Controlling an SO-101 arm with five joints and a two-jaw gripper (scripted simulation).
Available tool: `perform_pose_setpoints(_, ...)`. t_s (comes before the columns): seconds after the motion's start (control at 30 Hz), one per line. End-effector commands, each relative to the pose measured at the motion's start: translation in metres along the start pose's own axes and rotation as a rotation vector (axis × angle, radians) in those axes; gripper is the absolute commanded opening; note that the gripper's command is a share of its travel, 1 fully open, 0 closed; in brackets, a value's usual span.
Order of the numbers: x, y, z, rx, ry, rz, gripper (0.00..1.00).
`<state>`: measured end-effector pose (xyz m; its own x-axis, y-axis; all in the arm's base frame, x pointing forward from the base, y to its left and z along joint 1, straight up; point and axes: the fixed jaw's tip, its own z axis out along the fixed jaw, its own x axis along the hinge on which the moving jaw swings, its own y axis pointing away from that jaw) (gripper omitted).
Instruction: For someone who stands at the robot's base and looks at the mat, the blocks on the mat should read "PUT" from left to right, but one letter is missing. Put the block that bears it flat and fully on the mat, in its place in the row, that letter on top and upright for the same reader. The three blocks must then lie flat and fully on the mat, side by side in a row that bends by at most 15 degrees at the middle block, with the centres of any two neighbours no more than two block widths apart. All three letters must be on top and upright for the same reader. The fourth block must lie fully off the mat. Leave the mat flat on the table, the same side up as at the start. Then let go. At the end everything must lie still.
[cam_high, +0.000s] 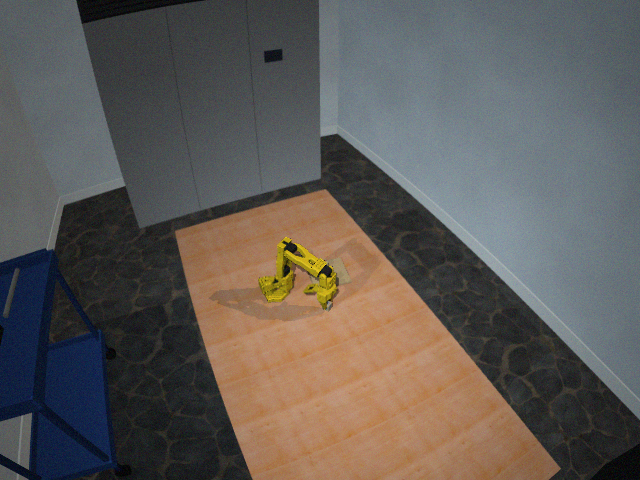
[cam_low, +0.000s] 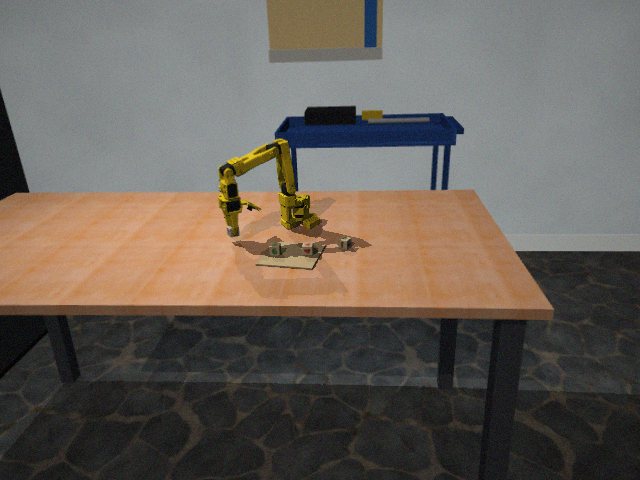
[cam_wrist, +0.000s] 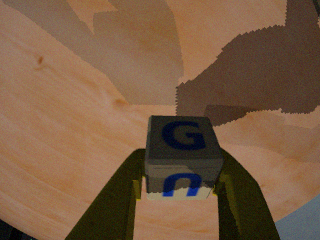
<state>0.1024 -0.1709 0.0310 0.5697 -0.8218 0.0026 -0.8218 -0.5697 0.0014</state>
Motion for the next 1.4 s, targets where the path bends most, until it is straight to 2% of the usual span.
perform_pose_setpoints(0.0, 0.006, 0.001, -0.007, 0.000, 0.048, 0.000, 0.00)
perform_pose_setpoints(1.37, 0.007, 0.001, 0.009, 0.000, 0.048, 0.000, 0.00)
